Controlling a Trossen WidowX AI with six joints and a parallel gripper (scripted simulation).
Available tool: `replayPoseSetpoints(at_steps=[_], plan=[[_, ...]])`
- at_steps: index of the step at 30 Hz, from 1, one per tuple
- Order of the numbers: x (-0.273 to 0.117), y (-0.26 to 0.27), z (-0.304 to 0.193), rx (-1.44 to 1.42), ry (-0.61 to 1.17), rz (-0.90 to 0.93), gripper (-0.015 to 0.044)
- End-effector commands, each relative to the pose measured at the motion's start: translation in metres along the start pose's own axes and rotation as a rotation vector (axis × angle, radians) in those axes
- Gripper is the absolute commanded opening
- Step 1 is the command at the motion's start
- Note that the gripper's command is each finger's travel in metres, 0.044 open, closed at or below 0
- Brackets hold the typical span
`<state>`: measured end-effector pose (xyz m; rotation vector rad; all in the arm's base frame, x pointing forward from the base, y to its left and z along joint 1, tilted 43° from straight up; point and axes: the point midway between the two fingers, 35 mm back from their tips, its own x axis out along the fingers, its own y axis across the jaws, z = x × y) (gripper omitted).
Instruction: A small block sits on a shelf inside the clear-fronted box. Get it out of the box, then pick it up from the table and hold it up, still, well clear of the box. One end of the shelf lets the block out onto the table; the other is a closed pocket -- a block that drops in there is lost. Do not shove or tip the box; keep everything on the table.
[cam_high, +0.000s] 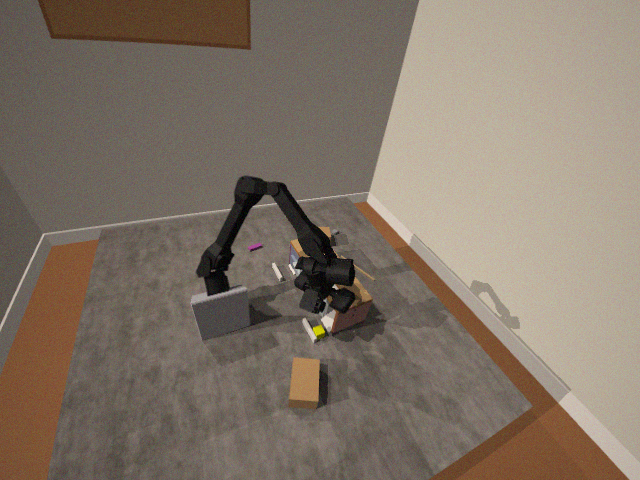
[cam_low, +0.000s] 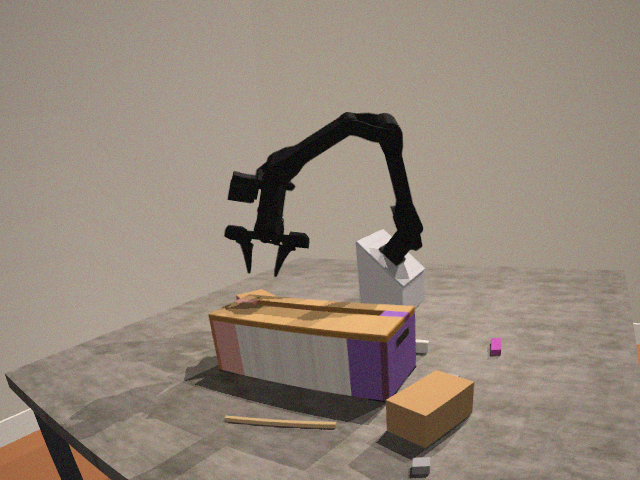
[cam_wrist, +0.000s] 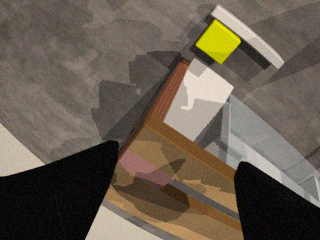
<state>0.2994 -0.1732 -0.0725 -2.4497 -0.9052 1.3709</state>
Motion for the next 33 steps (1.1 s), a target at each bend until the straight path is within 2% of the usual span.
replayPoseSetpoints(at_steps=[1,12,19,33], plan=[[0.001,0.000,0.010,0.426,0.047,-0.028,0.0285],[0.004,0.000,0.011,0.426,0.047,-0.028,0.0285],[0.088,-0.014,0.039,0.426,0.050,-0.031,0.0285],[0.104,-0.017,0.044,0.426,0.050,-0.031,0.0285]])
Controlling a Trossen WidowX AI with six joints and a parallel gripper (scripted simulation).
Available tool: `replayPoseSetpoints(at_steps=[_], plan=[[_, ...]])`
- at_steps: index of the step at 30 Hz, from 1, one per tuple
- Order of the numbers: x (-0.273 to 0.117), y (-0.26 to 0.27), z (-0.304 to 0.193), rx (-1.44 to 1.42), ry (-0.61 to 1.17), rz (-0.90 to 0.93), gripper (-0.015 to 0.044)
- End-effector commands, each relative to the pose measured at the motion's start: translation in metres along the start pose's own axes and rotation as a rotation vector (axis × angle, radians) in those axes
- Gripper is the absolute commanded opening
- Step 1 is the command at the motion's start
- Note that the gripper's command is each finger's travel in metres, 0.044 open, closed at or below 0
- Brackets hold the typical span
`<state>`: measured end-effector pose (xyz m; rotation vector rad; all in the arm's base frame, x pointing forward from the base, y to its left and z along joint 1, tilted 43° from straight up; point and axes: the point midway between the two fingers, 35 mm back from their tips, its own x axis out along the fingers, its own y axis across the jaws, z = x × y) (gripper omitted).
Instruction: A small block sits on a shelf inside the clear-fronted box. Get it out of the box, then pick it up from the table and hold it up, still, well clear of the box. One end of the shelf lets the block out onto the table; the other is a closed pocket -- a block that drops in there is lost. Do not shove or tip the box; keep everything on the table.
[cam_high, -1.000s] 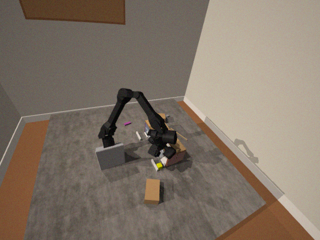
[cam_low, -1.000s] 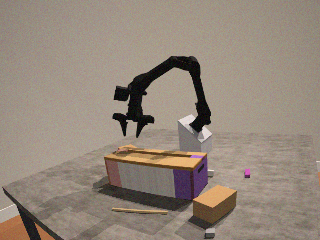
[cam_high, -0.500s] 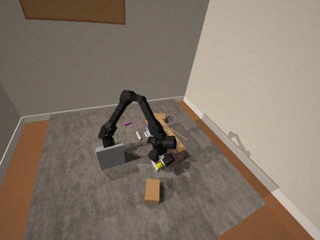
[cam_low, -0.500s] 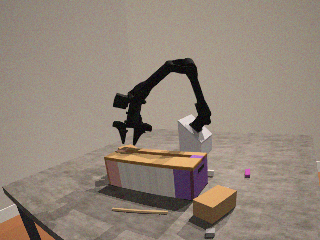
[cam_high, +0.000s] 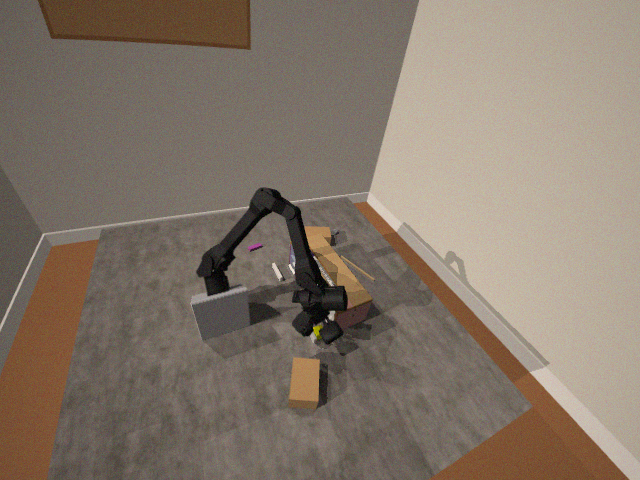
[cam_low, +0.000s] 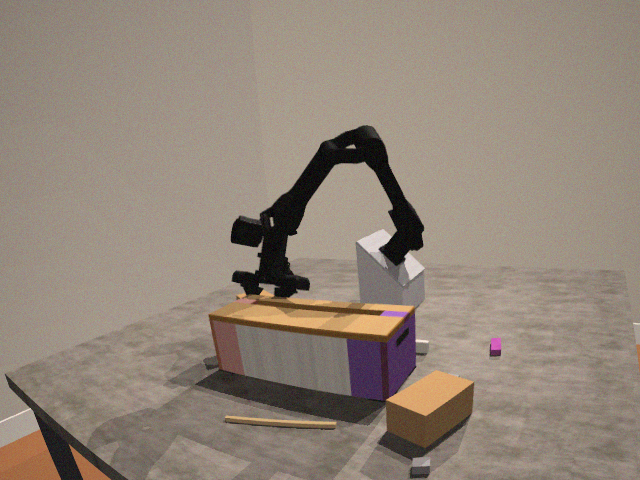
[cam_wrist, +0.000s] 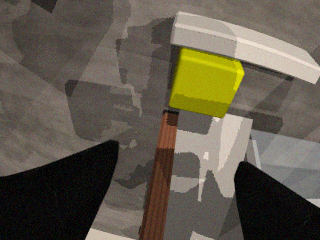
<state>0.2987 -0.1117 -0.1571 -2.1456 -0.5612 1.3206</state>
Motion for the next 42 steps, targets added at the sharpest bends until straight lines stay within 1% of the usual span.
replayPoseSetpoints(at_steps=[1,31,39,41,42], plan=[[0.009,-0.003,0.007,0.012,-0.008,-0.010,0.0285],[0.049,-0.008,0.027,0.013,-0.007,-0.014,0.0285],[0.049,-0.008,0.027,0.013,-0.007,-0.014,0.0075],[0.049,-0.008,0.027,0.013,-0.007,-0.014,0.0062],[0.049,-0.008,0.026,0.013,-0.007,-0.014,0.0035]])
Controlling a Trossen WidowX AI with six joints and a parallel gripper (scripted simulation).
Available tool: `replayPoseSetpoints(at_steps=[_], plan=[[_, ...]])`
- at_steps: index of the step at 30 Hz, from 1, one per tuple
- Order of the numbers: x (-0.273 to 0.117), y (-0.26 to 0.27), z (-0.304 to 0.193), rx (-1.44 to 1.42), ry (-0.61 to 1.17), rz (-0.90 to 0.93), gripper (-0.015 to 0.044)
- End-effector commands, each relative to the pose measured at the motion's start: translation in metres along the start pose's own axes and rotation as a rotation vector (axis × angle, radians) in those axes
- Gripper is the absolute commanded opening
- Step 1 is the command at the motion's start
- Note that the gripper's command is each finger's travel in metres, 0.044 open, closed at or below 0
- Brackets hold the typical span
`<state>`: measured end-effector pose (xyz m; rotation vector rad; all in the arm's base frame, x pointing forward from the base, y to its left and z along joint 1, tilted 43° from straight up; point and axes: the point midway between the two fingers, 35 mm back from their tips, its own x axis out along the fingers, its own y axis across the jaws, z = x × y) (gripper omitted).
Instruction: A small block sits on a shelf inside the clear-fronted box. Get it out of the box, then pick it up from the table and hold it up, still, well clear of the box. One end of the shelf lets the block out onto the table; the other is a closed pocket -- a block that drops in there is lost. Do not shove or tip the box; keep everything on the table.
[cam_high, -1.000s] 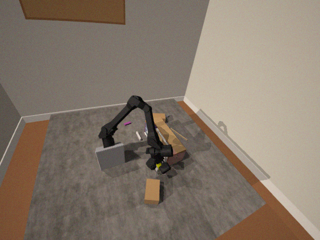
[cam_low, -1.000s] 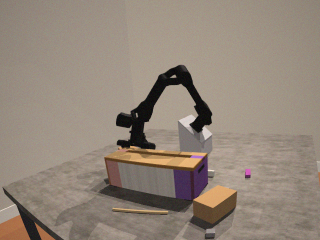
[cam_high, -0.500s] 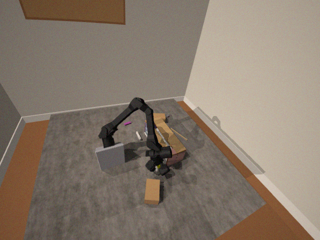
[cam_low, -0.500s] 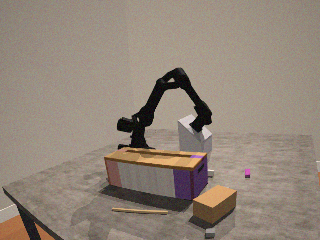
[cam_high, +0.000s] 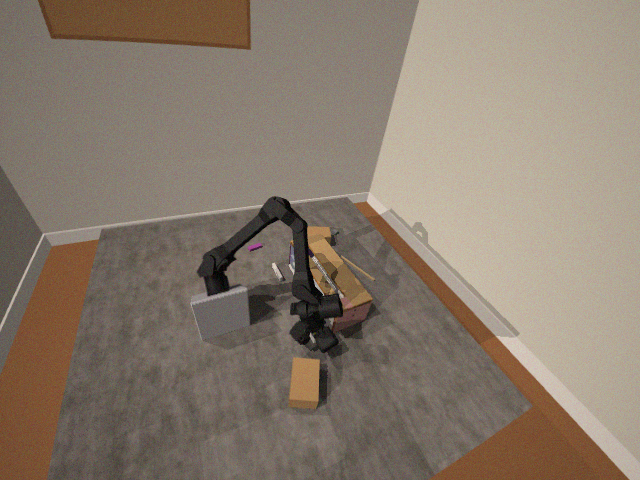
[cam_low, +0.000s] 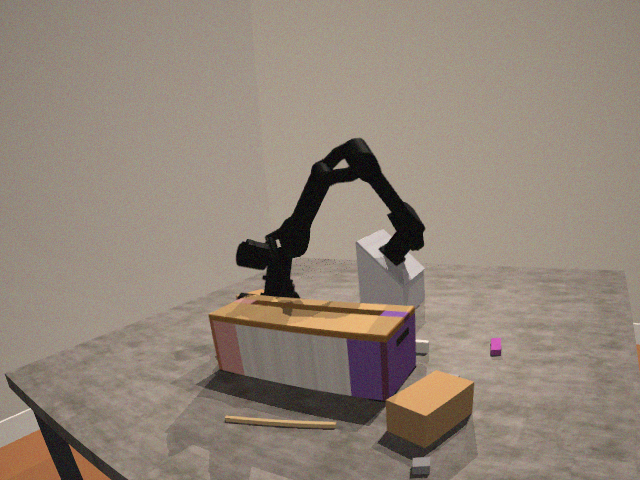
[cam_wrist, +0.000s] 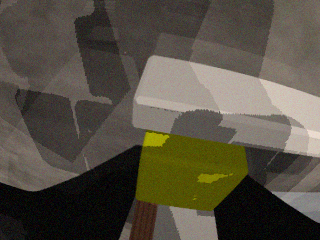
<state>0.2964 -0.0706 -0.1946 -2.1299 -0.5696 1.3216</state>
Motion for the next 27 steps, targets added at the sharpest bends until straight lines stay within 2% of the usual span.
replayPoseSetpoints(at_steps=[1,10,16,27], plan=[[-0.003,0.000,-0.001,0.006,-0.001,-0.002,0.0009],[-0.053,0.002,-0.024,-0.001,-0.001,0.004,0.0000],[-0.060,0.001,-0.026,0.009,0.000,0.009,0.0000],[-0.104,-0.011,-0.026,0.185,0.013,0.099,0.0000]])
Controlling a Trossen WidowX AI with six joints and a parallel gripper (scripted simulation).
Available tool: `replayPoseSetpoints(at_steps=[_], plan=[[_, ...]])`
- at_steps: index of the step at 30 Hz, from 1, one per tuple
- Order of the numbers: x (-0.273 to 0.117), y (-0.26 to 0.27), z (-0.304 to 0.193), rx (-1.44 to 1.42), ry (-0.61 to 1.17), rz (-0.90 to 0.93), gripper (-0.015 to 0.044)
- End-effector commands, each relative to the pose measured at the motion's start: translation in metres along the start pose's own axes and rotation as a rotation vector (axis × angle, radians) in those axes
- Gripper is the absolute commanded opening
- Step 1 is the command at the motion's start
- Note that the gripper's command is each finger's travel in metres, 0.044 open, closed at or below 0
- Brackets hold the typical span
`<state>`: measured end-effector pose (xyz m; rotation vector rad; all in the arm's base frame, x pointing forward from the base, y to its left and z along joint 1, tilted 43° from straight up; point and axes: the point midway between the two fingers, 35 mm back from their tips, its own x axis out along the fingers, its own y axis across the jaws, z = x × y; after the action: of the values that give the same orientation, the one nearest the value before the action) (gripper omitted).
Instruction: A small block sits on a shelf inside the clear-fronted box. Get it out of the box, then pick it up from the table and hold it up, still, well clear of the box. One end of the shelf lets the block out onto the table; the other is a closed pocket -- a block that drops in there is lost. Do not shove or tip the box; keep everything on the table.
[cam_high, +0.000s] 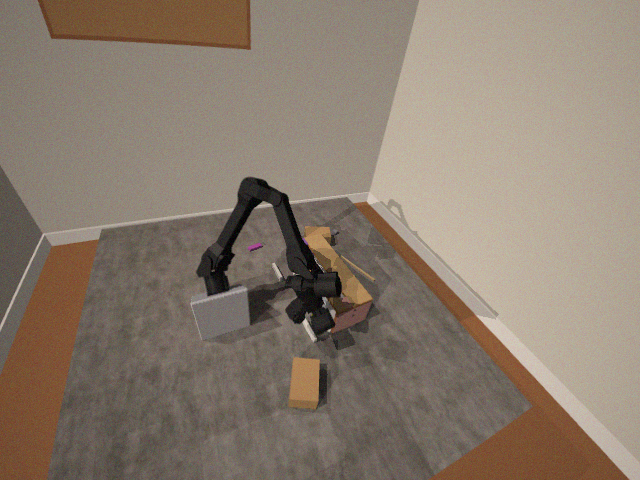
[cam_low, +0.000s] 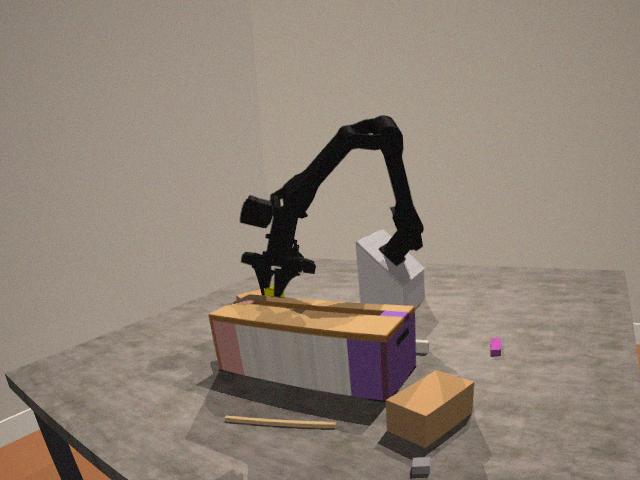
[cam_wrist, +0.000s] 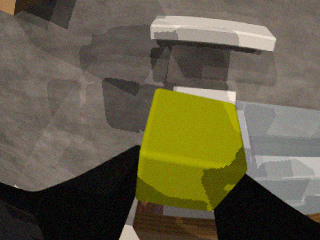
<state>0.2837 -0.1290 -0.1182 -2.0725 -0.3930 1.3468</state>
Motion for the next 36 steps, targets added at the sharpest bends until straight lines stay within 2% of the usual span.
replayPoseSetpoints(at_steps=[1,22,36], plan=[[-0.016,-0.004,0.004,0.074,0.001,0.032,0.0000],[-0.087,-0.026,0.031,0.424,0.057,0.199,0.0000],[-0.088,-0.026,0.032,0.436,0.059,0.204,0.0000]])
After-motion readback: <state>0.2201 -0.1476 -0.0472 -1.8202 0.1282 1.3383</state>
